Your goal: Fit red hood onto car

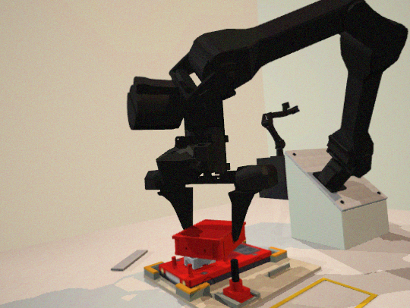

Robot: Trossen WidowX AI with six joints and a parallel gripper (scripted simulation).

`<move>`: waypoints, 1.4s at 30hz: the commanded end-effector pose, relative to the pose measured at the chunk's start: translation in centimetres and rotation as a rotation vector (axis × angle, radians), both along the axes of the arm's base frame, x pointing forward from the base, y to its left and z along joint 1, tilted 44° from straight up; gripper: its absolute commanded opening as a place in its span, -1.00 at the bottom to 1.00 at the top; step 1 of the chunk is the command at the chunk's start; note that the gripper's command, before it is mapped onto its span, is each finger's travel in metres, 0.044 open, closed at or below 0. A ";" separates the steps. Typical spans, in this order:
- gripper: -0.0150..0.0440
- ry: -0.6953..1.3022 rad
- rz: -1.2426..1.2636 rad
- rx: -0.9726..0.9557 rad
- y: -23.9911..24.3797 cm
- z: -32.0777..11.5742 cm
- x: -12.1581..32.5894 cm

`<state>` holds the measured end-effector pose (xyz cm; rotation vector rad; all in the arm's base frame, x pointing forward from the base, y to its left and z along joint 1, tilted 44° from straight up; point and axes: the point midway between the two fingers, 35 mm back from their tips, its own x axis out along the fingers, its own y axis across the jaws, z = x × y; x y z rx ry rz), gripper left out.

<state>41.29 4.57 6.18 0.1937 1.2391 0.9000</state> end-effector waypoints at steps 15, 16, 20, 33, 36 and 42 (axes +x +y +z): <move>-0.49 0.250 -0.264 0.018 -7.8 -7.3 -3.7; -0.49 0.263 -0.278 0.020 -8.1 -7.7 -4.0; -0.49 0.313 -0.331 0.031 -9.4 -9.0 -5.2; -0.49 0.322 -0.340 0.033 -7.9 -10.8 -5.2; -0.49 0.322 -0.340 0.034 -6.8 -12.0 -5.4; -0.49 0.322 -0.340 0.035 -6.0 -12.8 -5.4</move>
